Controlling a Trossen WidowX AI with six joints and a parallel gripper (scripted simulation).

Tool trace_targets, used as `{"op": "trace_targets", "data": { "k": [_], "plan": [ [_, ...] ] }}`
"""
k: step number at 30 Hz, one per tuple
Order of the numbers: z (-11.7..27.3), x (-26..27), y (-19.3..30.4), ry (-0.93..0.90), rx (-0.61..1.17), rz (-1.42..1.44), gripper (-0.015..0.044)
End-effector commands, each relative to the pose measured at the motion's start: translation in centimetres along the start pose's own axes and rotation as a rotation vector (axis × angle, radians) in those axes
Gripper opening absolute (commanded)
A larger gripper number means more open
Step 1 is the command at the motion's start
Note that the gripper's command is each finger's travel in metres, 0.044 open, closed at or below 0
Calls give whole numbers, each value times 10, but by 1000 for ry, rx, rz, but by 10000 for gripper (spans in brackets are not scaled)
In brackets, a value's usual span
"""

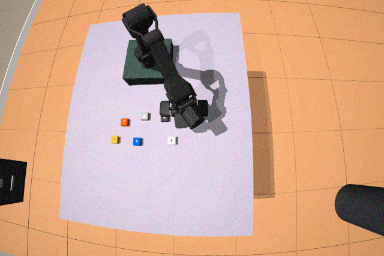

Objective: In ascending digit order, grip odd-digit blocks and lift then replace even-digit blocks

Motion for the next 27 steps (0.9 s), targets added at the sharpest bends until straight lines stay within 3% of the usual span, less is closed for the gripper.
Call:
{"op": "trace_targets", "data": {
  "k": [1,27],
  "plan": [
    [0,0,0,-3,3,-5,120],
    [15,0,0,-3,2,-5,120]
  ]
}}
Point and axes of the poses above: the point midway between the two fingers, 35 mm back from their tips, its own z axis back along the fingers, its own x axis across the jaws, y = z × x, the point moved 1 cm from there along z, back along the fingers, and after that the axes turned 4 degrees about -z, right-handed, at the moved point
